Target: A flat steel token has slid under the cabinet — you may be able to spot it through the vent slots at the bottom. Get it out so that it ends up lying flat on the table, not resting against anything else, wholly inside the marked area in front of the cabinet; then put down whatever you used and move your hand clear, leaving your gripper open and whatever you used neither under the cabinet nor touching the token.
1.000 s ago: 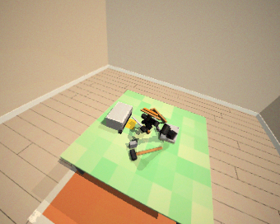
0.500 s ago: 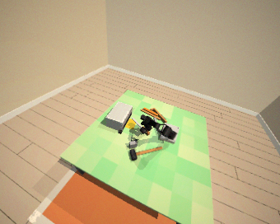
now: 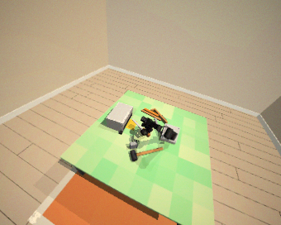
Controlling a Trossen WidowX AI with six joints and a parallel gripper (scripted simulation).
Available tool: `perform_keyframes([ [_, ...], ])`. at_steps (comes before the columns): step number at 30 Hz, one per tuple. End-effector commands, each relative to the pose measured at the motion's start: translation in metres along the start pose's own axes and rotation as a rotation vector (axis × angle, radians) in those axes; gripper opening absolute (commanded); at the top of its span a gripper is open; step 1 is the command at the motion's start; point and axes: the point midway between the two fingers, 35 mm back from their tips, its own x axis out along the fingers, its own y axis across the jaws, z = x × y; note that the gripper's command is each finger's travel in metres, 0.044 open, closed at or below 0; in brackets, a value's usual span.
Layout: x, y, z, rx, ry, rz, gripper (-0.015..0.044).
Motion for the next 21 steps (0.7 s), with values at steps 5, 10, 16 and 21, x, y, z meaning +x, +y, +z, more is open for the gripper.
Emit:
perform_keyframes([
  [5, -0.001, 0.005, -0.006, 0.005, -0.003, 0.005, 0.0],
  [10, -0.001, 0.009, -0.01, 0.005, -0.003, 0.005, 0.0],
  [16, -0.001, 0.013, -0.015, 0.006, -0.003, 0.006, 0.0],
  [21, -0.001, 0.016, -0.019, 0.006, -0.002, 0.006, 0.0],
])
